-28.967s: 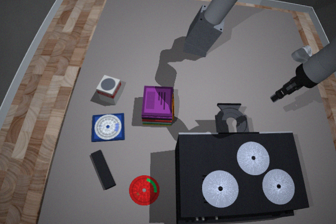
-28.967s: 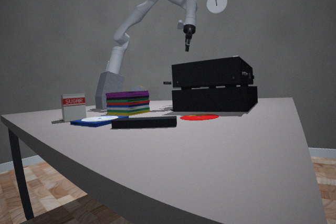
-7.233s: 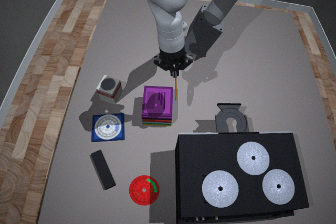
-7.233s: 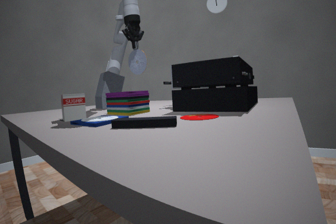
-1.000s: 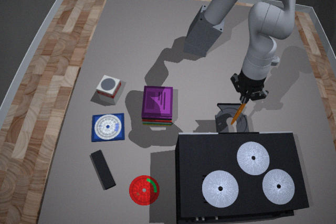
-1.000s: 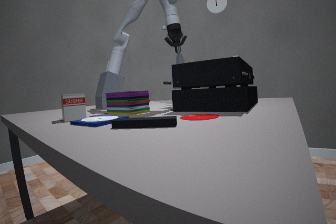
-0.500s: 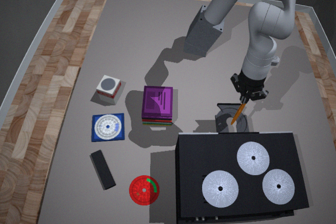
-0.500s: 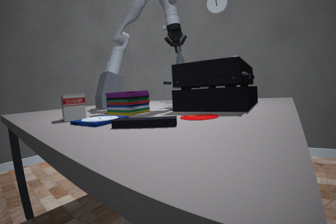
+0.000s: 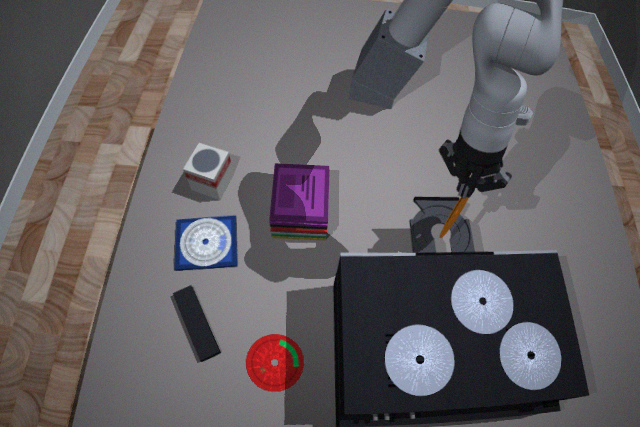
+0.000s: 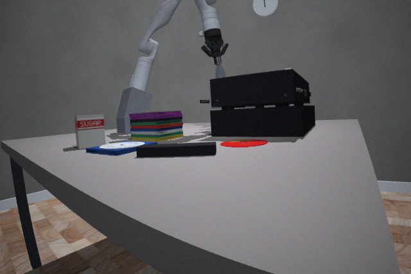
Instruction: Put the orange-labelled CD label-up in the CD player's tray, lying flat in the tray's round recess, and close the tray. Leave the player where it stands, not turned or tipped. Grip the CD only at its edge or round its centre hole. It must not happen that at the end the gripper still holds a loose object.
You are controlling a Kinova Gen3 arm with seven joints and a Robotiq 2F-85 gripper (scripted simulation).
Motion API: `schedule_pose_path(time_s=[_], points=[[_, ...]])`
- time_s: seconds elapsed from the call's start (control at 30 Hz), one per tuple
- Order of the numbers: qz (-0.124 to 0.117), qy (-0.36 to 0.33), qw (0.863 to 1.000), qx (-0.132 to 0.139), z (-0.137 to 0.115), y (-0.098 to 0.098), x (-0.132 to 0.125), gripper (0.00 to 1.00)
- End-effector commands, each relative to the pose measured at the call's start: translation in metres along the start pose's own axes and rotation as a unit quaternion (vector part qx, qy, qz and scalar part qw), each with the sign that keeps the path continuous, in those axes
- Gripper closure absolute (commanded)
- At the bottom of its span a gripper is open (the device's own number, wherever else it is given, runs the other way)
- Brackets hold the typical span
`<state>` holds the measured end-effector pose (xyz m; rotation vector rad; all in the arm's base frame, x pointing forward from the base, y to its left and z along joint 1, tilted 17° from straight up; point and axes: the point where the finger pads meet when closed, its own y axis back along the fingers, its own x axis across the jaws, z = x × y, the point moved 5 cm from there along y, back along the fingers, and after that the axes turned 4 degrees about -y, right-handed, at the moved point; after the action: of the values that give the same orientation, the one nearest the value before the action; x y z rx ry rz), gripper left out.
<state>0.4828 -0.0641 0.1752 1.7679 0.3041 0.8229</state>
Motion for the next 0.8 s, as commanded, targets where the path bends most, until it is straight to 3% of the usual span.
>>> schedule_pose_path(time_s=[0.0,0.77], points=[[0.001,0.000,1.000,-0.001,0.001,0.001,0.000,0.89],[0.030,0.000,1.000,0.001,0.001,0.001,-0.011,0.89]])
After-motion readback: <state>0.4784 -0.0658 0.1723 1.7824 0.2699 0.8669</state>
